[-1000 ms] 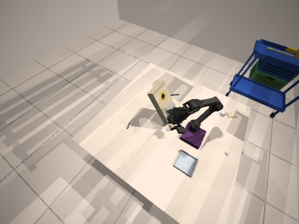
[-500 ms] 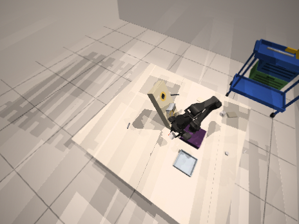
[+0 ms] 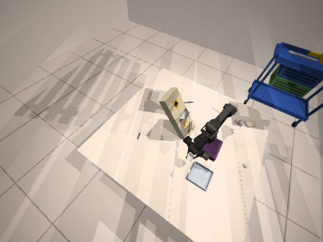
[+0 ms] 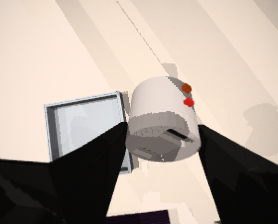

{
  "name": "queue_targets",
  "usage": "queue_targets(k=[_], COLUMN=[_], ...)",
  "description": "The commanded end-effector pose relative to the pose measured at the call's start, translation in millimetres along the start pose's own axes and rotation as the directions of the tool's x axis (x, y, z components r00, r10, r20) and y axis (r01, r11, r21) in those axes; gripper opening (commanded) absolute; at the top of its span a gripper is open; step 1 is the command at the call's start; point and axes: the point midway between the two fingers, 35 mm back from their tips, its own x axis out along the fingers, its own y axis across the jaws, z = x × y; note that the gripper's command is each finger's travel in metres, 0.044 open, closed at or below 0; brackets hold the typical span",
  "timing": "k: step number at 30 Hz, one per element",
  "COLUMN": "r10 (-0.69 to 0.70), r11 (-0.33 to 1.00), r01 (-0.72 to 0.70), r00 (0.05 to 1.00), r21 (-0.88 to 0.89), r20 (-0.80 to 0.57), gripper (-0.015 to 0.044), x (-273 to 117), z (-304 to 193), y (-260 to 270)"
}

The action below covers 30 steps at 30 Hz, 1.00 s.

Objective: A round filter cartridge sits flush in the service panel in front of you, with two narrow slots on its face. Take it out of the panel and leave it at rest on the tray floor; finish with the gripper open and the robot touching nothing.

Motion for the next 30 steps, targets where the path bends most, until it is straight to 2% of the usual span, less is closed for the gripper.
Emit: queue_targets(k=[1, 24, 30], r10=[0.028, 0.211, 0.222], r11=[0.998, 0.91, 0.9], r01=[-0.028, -0.209, -0.221], r00=[1.0, 0.977, 0.974], r21=[-0.062, -0.358, -0.376], r20=[0.005, -0.035, -0.04], gripper=[0.0, 0.0, 0.0], x=[13, 68, 74], z=[-4, -66, -73], y=[17, 114, 120])
